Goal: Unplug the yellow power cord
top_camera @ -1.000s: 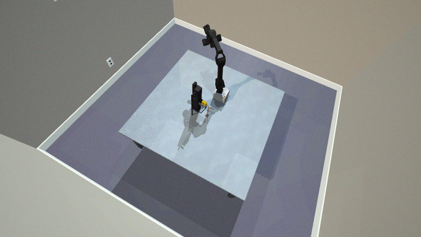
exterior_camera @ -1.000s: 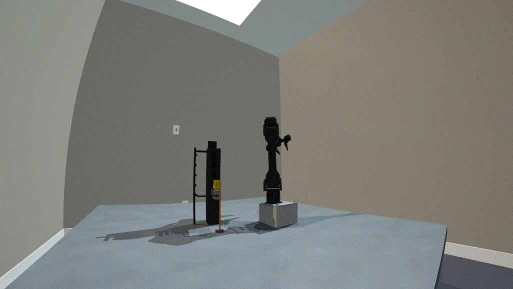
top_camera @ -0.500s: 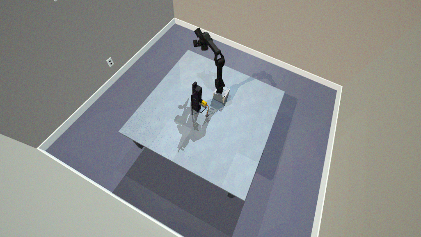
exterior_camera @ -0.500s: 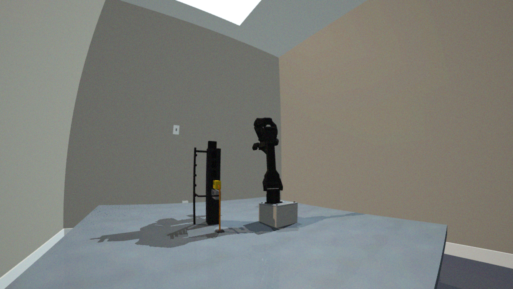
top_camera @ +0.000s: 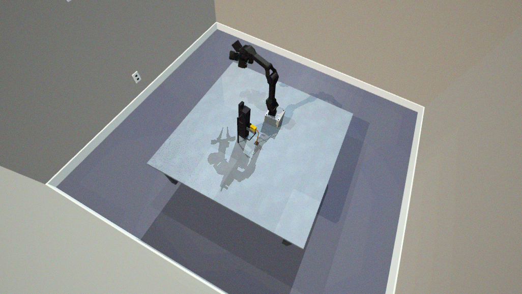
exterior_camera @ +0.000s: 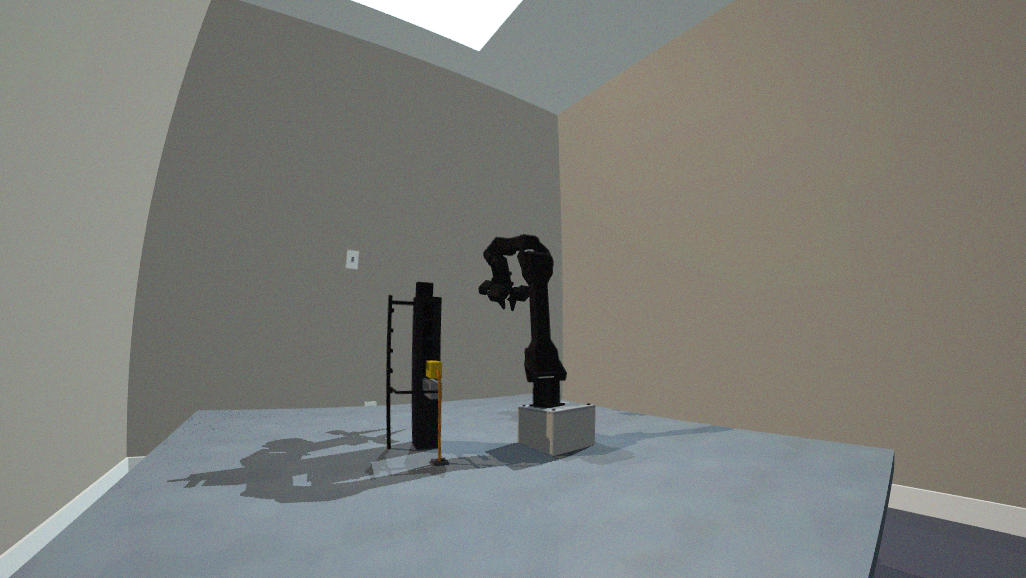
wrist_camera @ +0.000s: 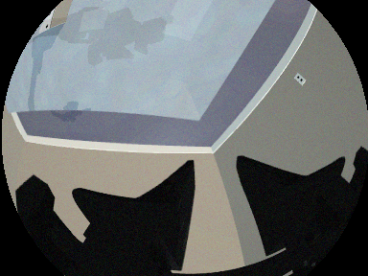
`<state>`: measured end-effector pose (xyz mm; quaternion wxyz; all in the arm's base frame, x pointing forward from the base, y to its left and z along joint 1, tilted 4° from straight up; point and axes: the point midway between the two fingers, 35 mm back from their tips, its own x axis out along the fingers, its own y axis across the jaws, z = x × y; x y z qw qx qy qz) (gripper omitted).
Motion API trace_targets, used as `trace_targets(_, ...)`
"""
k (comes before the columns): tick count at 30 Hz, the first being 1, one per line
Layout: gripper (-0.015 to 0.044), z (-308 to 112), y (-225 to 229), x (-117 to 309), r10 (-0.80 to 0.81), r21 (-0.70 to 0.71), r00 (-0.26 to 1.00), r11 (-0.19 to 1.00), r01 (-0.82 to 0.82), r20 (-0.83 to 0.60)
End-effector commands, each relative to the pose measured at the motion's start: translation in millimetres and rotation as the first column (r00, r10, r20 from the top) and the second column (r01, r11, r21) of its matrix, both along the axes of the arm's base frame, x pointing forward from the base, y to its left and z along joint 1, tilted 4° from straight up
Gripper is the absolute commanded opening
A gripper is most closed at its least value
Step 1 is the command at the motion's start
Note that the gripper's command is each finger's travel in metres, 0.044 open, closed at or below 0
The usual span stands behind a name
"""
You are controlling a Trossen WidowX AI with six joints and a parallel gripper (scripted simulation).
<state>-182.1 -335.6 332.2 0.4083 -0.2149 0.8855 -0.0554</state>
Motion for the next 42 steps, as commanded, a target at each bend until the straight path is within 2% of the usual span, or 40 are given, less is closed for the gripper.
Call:
trace_targets(1, 0.016, 1.6, -10.6, 21.5, 0.0, -0.082, 0.999, 0.997, 0.004, 0.047)
trace_targets(15, 0.016, 0.7, -42.0, 92.2, 0.021, -0.289, 0.973, 0.956, 0.047, 0.228)
trace_targets(25, 0.016, 0.2, -56.9, 157.7, 0.07, -0.411, 0.91, 0.904, 0.116, 0.41)
trace_targets(42, 0.016, -0.2, -55.9, 265.5, 0.167, -0.469, 0.698, 0.842, 0.266, 0.696)
